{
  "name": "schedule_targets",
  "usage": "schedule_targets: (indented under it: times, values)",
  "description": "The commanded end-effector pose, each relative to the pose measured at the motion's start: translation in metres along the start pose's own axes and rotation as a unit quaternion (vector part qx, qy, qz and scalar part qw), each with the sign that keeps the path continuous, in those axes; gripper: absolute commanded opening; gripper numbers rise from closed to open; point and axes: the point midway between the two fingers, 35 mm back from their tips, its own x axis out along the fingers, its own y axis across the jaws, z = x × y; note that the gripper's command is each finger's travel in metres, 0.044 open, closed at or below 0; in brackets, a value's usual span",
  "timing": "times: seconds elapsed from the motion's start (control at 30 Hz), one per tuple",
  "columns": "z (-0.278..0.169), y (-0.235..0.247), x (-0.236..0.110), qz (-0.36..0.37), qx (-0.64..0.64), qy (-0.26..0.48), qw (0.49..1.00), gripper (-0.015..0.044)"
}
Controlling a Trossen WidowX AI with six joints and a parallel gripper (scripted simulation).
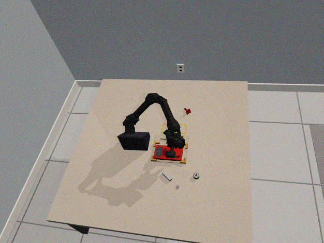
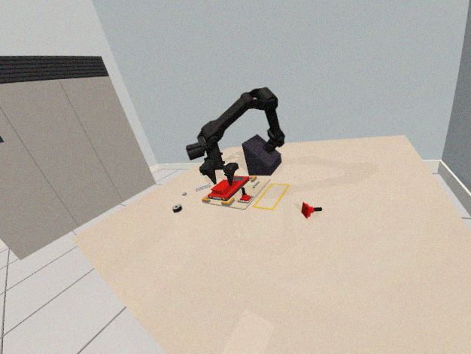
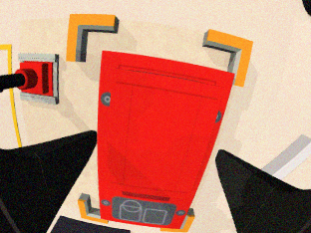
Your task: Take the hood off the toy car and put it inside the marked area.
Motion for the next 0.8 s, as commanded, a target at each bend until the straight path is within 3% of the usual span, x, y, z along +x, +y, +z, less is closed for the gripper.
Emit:
schedule_targets:
  times: [0.0,0.77]
  values:
    - [0.001,0.000,0.002,0.002,0.002,-0.002,1.000,0.0440]
    - [0.000,0.001,0.014,0.002,0.002,-0.002,1.000,0.0440]
